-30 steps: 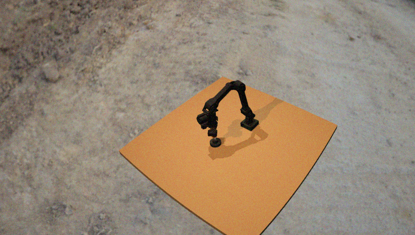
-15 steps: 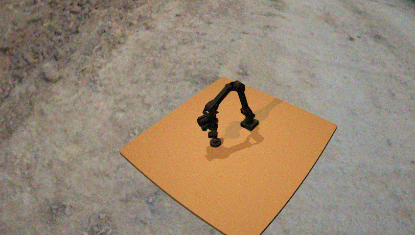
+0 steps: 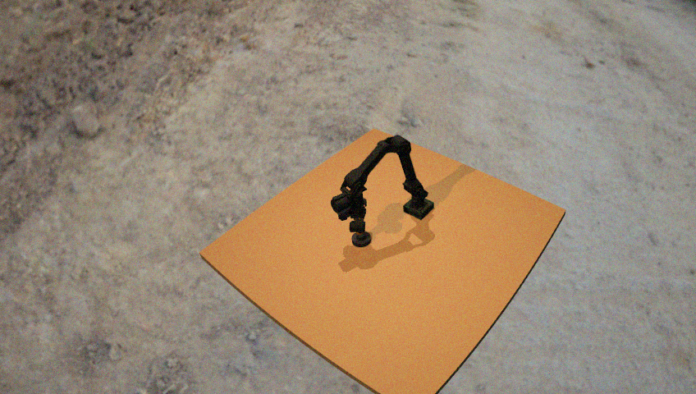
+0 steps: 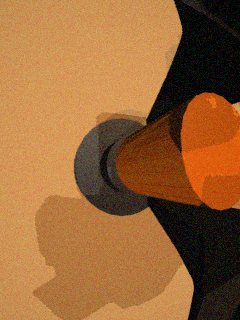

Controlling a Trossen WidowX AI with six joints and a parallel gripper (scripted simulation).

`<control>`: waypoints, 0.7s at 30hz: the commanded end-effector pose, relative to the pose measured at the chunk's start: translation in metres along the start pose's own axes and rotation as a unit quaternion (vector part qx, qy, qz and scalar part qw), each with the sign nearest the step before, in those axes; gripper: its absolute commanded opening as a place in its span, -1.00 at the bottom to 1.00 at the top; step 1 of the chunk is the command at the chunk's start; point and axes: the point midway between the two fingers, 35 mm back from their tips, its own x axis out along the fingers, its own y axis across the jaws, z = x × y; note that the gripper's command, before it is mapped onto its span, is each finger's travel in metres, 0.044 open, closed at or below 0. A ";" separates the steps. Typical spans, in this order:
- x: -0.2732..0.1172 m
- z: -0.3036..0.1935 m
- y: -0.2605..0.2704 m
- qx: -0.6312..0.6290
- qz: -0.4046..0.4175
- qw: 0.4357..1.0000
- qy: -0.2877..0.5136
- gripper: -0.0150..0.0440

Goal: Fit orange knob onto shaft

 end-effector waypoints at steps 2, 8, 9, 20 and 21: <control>0.004 0.000 0.000 0.000 -0.001 1.000 -0.001 -0.49; 0.008 -0.001 0.000 0.000 -0.001 1.000 -0.001 -0.49; 0.009 -0.001 0.000 0.000 -0.001 1.000 -0.001 -0.49; 0.015 0.000 0.000 0.000 -0.001 1.000 -0.001 -0.49; 0.015 0.000 0.000 0.000 -0.001 1.000 -0.001 -0.49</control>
